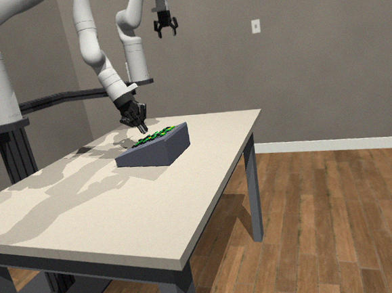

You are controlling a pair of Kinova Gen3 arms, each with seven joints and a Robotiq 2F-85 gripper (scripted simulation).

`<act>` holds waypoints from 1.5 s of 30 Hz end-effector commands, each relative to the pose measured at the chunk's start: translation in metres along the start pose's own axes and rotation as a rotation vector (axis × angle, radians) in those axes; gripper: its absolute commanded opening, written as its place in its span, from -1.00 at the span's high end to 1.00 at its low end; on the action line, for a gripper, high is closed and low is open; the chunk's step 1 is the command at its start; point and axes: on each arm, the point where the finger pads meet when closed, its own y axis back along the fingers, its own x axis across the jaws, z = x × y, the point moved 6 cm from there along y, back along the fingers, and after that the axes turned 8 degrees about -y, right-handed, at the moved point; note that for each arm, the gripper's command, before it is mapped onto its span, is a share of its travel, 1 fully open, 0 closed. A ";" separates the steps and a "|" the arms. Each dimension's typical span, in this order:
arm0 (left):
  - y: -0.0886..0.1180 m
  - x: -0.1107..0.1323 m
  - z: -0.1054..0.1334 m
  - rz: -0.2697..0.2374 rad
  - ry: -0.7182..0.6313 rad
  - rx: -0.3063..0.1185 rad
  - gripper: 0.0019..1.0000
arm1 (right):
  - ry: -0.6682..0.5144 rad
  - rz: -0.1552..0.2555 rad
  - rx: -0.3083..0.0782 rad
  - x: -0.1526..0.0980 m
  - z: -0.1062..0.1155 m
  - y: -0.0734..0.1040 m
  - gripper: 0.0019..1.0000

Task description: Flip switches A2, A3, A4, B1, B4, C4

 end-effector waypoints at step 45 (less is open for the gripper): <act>0.001 0.000 0.000 0.000 0.000 -0.002 -1.00 | 0.000 -0.310 -0.043 0.015 -0.002 0.003 0.80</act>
